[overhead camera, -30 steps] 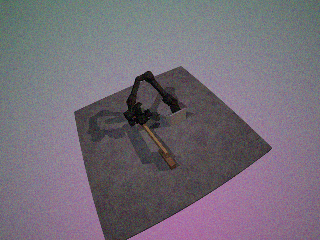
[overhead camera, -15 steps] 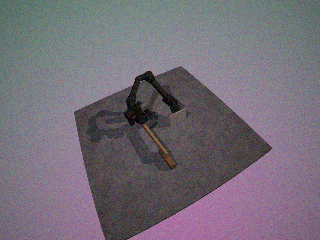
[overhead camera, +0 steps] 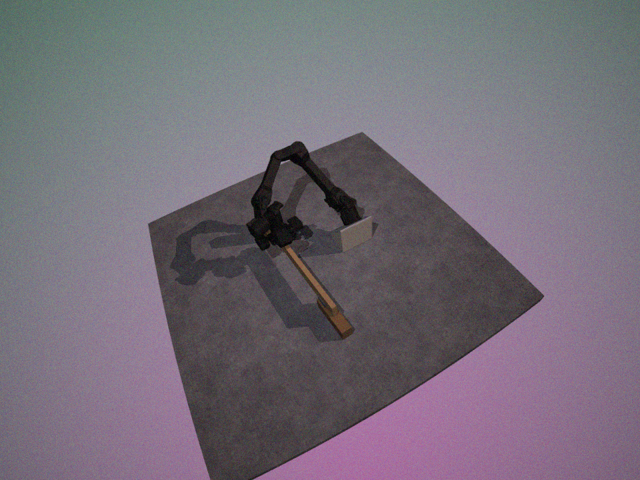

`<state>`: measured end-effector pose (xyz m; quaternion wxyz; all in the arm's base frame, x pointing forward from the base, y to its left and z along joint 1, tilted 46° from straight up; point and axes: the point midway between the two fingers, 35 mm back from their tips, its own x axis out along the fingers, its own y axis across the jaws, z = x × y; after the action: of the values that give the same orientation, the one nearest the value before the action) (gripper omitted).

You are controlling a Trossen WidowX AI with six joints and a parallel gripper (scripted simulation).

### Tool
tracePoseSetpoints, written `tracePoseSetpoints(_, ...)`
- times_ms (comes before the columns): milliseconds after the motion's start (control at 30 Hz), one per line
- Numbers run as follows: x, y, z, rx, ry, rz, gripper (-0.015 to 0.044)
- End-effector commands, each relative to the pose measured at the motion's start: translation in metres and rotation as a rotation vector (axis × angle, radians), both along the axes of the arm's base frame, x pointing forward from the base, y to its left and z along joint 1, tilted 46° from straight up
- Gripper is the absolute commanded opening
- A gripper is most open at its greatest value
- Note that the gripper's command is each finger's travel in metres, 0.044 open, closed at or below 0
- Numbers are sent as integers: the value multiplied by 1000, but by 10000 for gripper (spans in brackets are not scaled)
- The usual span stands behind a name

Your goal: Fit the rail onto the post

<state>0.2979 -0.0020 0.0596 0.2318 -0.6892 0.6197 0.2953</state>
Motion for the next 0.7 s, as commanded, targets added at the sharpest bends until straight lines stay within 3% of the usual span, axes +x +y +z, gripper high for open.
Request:
tracePoseSetpoints(0, 1, 4, 2, 14, -2, 1, 0)
tracePoseSetpoints(667, 1, 3, 1, 14, -2, 1, 0)
